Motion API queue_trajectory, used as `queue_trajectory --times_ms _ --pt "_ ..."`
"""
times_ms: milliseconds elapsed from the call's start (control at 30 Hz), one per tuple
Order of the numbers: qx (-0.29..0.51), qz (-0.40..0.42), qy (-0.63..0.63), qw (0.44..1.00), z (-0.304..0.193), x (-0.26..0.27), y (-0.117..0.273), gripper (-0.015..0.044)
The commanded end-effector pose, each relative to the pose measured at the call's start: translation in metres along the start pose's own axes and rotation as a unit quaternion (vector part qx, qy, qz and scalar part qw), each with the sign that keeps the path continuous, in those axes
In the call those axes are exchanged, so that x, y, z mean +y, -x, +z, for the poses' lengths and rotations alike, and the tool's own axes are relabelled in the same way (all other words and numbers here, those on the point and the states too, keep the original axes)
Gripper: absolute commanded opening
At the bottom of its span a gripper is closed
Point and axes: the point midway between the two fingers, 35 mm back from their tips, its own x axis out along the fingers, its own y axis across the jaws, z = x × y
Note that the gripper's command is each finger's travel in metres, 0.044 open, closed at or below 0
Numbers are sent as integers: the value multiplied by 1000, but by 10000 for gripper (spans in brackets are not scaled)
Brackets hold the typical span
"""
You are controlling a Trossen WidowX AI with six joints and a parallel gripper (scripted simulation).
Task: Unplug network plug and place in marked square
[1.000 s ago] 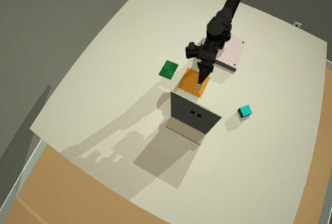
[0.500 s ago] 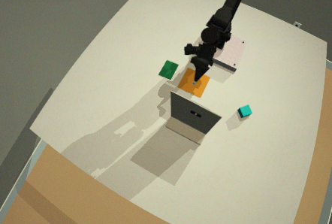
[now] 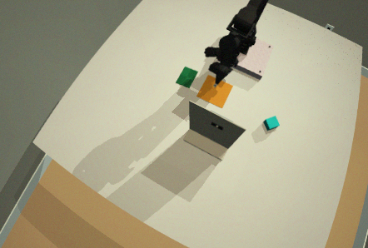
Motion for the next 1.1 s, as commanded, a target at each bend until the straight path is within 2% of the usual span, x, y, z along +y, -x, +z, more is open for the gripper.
queue_trajectory --times_ms 0,1067 --pt "-4 -3 2 1000 1 0 -1 0" --pt "-4 -4 2 1000 2 -29 -42 0"
